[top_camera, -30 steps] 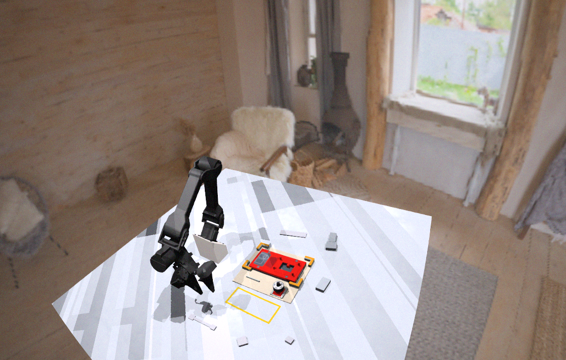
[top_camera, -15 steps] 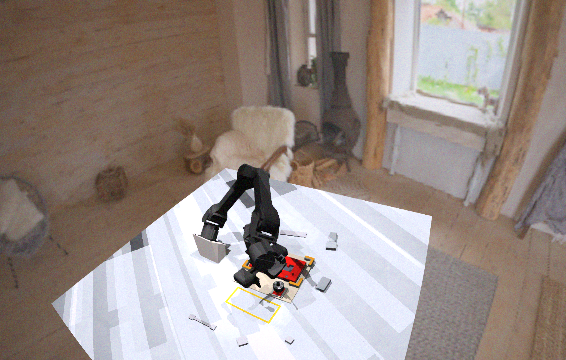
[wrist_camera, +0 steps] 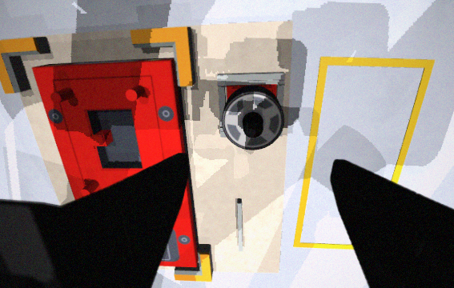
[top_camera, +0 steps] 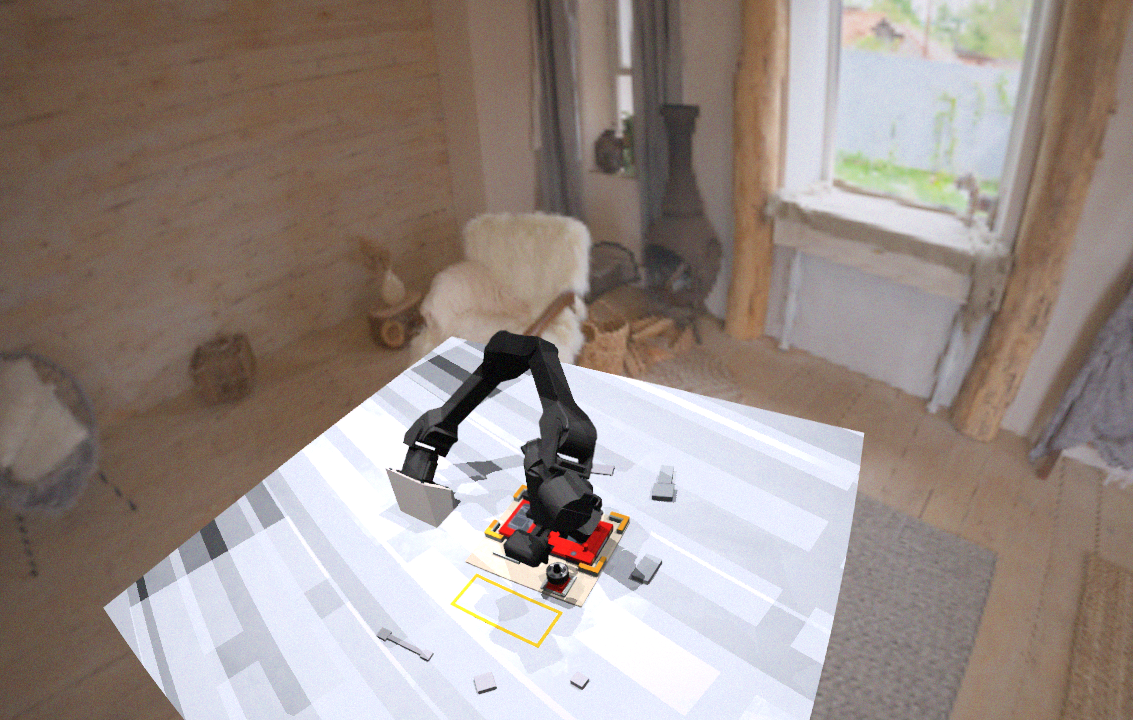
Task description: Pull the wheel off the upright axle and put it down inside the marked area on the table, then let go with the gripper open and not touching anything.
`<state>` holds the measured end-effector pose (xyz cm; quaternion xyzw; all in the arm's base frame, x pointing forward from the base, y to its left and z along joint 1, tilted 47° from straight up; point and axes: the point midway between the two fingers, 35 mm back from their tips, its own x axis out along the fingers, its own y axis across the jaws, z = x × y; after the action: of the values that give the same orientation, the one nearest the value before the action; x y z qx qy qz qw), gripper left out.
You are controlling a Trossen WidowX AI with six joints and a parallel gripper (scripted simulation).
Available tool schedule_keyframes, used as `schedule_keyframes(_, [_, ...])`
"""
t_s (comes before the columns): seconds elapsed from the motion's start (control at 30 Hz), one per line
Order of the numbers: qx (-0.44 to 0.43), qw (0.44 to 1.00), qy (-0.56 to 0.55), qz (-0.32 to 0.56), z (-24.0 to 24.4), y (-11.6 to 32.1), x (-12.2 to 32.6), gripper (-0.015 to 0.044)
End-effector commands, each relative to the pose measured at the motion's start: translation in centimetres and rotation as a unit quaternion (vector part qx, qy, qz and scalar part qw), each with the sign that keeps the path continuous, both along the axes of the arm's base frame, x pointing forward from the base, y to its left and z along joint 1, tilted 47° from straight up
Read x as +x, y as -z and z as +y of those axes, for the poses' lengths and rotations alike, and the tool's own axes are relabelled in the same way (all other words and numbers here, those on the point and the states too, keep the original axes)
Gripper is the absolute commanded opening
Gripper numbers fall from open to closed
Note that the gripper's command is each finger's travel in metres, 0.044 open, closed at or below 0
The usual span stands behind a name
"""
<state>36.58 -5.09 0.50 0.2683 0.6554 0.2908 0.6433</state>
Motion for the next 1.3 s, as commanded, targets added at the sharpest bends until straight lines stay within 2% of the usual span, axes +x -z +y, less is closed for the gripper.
schedule_keyframes(0.0, [-0.002, 1.000, -0.004, -0.004, 0.5, 0.5, -0.1, 0.0300])
schedule_keyframes(0.27, [-0.001, 1.000, -0.004, -0.004, 5.0, 4.6, -0.4, 0.0300])
schedule_keyframes(0.43, [0.000, 1.000, -0.004, -0.004, 5.5, 4.9, -0.4, 0.0300])
schedule_keyframes(0.53, [-0.001, 1.000, -0.011, -0.001, 5.4, 4.7, -0.5, 0.0221])
schedule_keyframes(0.83, [-0.001, 1.000, -0.011, -0.001, 5.4, 4.7, -0.5, 0.0161])
schedule_keyframes(1.03, [-0.001, 1.000, -0.011, -0.001, 5.3, 4.7, -0.5, 0.0004])
schedule_keyframes(1.27, [-0.001, 1.000, -0.011, -0.002, 5.2, 4.5, -0.5, 0.0000])
